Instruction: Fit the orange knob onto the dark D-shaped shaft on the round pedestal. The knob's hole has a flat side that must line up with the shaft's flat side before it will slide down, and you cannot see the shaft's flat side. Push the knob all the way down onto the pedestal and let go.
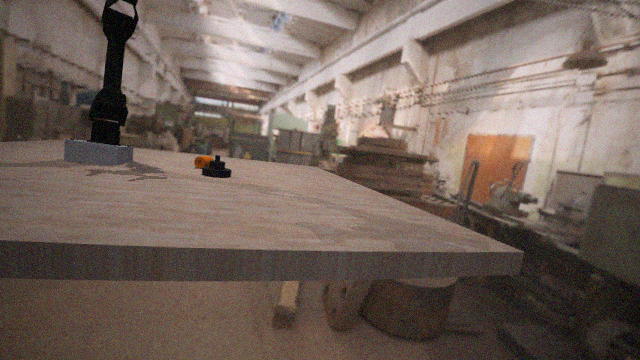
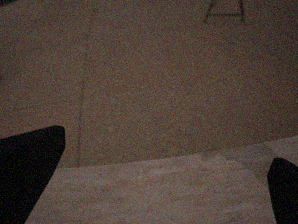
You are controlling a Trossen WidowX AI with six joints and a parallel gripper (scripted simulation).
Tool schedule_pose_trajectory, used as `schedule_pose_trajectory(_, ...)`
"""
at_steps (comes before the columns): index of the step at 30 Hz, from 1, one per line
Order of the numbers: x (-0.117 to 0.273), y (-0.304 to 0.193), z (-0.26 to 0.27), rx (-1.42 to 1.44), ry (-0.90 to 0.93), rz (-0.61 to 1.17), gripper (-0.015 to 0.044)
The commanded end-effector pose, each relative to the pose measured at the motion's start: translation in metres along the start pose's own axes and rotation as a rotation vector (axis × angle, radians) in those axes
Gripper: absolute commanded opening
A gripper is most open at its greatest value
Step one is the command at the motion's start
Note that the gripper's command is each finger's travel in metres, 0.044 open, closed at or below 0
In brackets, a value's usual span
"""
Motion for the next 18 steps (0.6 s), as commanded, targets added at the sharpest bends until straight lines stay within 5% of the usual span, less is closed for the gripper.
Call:
schedule_pose_trajectory(1, 0.011, -0.043, 0.041, 0.310, 0.135, 0.116, 0.0440)
schedule_pose_trajectory(18, 0.148, -0.257, 0.126, 1.687, 0.799, 0.348, 0.0440)
Point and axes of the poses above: the point midway between the two fingers, 35 mm back from their tips, its own x axis back along the fingers, its own z axis across the jaws, y = z × x, the point moved 9 cm from there along x, back along the fingers, and after that the axes turned 4 degrees about x, right-handed, at the moved point
